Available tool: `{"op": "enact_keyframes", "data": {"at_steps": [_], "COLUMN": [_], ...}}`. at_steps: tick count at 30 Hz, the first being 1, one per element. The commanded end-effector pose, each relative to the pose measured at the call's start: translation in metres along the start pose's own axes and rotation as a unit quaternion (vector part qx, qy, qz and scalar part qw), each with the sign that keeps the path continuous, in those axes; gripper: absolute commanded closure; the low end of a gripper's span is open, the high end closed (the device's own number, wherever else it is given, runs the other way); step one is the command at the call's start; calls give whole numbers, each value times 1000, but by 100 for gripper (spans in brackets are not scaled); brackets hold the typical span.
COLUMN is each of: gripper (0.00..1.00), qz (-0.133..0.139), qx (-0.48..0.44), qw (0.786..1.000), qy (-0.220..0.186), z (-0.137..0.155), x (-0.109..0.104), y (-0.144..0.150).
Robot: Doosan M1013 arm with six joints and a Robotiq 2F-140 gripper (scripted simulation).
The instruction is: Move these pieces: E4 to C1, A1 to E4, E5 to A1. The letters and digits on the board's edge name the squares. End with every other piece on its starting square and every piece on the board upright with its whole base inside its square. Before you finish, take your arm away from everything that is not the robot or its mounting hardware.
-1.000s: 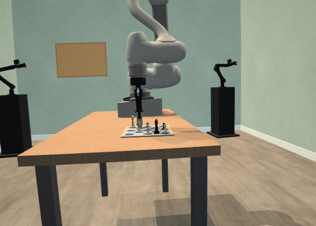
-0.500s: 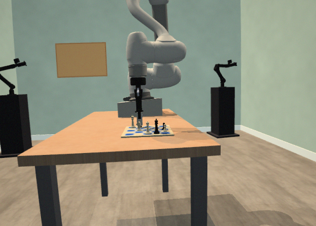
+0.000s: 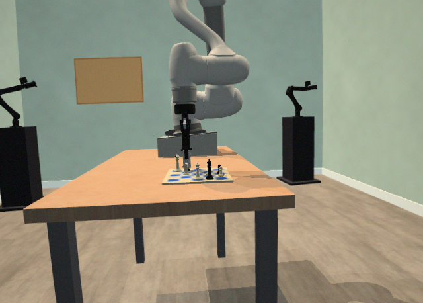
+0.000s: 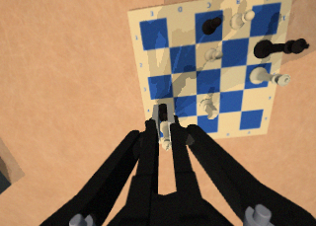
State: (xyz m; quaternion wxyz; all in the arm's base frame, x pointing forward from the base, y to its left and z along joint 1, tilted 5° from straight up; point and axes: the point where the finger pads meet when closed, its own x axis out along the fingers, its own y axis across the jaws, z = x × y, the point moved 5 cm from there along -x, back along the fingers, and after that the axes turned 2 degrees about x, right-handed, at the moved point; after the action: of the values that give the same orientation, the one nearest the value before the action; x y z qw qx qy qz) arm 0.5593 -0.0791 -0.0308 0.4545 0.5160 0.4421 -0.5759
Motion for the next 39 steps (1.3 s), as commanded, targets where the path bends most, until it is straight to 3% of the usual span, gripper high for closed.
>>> {"op": "enact_keyframes", "data": {"at_steps": [1, 10, 14, 18, 32, 39], "gripper": [100, 87, 87, 78, 78, 78], "qz": [0, 0, 0, 0, 0, 0], "qx": [0, 0, 0, 0, 0, 0], "qw": [1000, 1000, 1000, 1000, 1000, 1000], "qy": [0, 0, 0, 0, 0, 0], "z": [0, 0, 0, 0, 0, 0], "x": [0, 0, 0, 0, -2, -22], "y": [0, 0, 0, 0, 0, 0]}}
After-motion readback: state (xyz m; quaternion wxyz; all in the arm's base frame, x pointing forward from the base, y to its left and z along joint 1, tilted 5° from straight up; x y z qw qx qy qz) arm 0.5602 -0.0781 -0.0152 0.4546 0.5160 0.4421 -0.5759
